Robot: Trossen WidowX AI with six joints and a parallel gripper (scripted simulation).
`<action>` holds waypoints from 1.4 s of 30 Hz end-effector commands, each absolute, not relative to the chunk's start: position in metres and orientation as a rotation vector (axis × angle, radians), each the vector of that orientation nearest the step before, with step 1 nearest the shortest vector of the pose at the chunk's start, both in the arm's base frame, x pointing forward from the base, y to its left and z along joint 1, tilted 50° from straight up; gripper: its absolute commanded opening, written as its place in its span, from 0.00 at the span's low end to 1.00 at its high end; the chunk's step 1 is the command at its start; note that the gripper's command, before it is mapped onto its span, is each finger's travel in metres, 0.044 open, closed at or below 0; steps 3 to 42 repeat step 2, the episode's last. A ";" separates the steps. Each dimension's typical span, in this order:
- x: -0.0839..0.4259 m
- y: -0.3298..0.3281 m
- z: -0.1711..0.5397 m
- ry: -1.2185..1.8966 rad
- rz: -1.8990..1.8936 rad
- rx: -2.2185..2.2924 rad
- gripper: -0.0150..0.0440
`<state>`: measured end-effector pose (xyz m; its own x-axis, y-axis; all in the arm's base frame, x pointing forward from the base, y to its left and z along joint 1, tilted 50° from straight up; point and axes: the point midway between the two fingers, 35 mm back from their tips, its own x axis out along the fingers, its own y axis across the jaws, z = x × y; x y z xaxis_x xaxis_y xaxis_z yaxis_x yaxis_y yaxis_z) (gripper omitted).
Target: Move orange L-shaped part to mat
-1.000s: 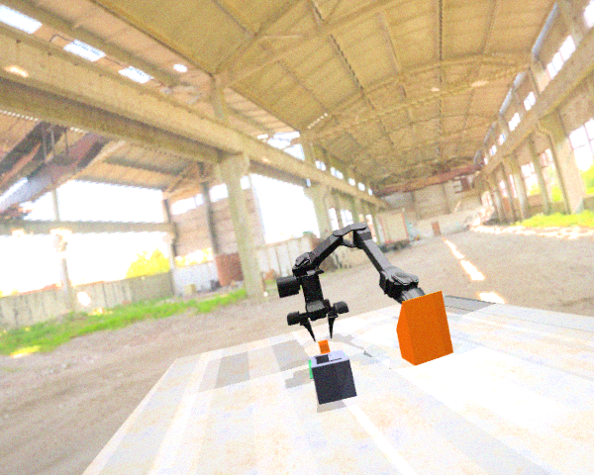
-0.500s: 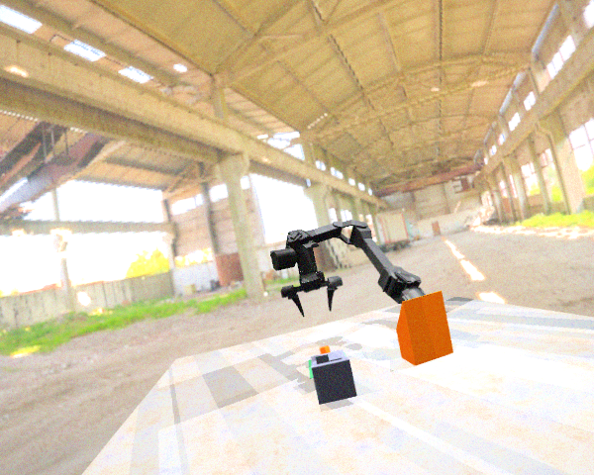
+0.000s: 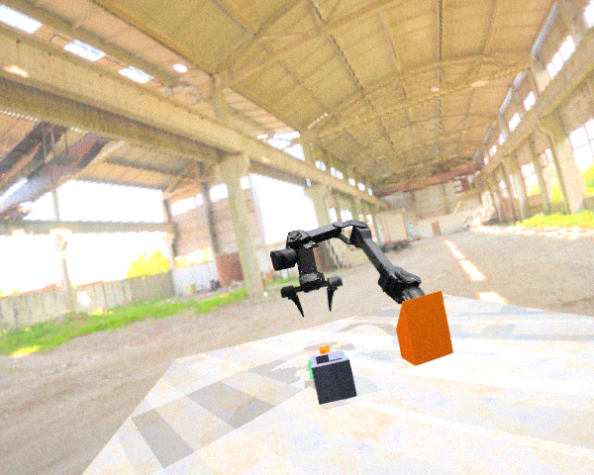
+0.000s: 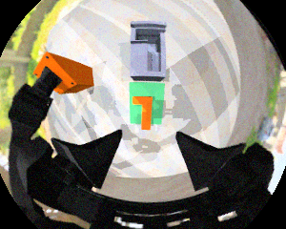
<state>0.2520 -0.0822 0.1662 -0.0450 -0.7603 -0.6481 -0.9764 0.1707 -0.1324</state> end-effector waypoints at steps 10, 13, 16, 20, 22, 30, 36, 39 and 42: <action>0.252 -0.082 0.166 1.856 0.471 -1.641 0.93; 0.252 -0.082 0.166 1.856 0.471 -1.641 0.93; 0.252 -0.082 0.166 1.856 0.471 -1.641 0.93; 0.252 -0.082 0.166 1.856 0.471 -1.641 0.93; 0.252 -0.082 0.166 1.856 0.471 -1.641 0.93; 0.252 -0.082 0.166 1.856 0.471 -1.641 0.93; 0.252 -0.082 0.166 1.856 0.471 -1.641 0.93; 0.252 -0.082 0.166 1.856 0.471 -1.641 0.93; 0.252 -0.082 0.166 1.856 0.471 -1.641 0.93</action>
